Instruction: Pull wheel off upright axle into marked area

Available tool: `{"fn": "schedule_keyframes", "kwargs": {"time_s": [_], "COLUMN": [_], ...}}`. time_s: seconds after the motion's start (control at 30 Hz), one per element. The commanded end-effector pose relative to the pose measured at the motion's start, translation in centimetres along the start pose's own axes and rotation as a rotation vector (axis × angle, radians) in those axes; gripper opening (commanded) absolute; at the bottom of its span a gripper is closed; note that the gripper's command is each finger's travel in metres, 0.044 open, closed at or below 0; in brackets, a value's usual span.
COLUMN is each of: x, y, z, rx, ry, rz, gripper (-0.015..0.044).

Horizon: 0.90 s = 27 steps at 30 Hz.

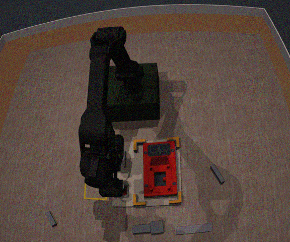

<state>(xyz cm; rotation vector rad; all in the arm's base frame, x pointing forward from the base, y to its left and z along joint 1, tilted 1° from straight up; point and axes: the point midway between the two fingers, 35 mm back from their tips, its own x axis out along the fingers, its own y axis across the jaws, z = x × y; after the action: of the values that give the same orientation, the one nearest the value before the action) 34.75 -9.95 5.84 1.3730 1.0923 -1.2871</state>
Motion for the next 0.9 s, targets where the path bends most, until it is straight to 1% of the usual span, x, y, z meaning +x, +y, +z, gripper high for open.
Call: {"fn": "schedule_keyframes", "kwargs": {"time_s": [0.0, 0.13, 0.23, 0.43, 0.5, 0.6, 0.87], "x": [0.0, -0.1, 1.0, 6.1, 7.3, 7.4, 7.2], "y": [0.0, 0.4, 0.5, 0.4, 0.2, 0.2, -0.1], "z": [0.4, 1.0, 1.0, 1.1, 1.2, 1.2, 1.1], "rx": [0.016, 0.016, 0.016, 0.016, 0.016, 0.016, 0.022], "ry": [-0.008, -0.008, -0.008, -0.008, -0.008, -0.008, -0.003], "rz": [-0.006, -0.005, -0.005, -0.005, -0.006, -0.006, -0.025], "gripper": [0.03, 0.03, 0.03, 0.03, 0.03, 0.03, 0.0247]}}
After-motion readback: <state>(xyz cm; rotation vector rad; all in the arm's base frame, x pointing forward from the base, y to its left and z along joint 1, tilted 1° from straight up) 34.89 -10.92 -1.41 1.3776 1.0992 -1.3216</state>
